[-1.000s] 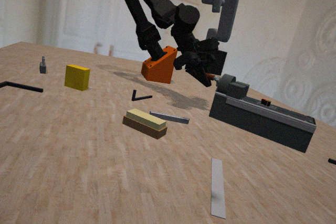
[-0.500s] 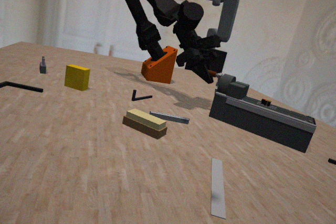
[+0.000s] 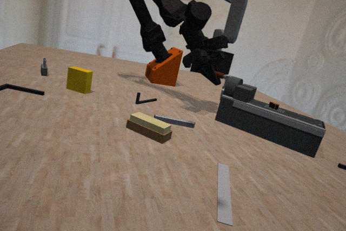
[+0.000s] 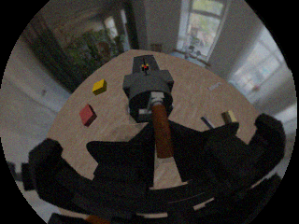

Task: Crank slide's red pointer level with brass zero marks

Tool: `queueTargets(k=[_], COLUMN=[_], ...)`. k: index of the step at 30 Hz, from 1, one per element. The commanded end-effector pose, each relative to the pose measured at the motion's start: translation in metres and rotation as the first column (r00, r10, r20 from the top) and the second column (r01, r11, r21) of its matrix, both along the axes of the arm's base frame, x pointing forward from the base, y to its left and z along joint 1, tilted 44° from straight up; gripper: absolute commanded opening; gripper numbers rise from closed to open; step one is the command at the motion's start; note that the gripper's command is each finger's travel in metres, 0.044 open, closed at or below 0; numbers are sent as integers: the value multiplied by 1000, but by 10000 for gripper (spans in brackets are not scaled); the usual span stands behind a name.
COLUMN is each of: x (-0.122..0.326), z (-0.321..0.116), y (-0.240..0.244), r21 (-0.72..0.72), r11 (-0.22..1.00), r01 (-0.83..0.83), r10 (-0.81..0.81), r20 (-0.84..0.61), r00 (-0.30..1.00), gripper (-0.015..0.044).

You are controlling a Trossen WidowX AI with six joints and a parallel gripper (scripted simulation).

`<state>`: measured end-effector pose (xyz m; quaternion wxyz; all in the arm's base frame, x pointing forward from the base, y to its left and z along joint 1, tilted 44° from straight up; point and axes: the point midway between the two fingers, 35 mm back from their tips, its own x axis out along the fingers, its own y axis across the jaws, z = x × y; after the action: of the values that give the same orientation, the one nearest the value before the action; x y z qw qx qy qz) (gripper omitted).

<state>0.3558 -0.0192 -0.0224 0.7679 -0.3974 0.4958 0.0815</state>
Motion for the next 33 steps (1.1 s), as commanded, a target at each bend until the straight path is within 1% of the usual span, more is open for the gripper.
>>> queueTargets(k=[1,29,33], x=[-5,-8,-3], z=[-3,-7,-3], y=[7,10,4], r21=[11,11,-1], r11=[1000,1000,1000], r01=[-17,-17,0], r10=[17,17,0], r20=[-9,-9,6], r00=[1000,1000,1000], gripper=[0,0,0])
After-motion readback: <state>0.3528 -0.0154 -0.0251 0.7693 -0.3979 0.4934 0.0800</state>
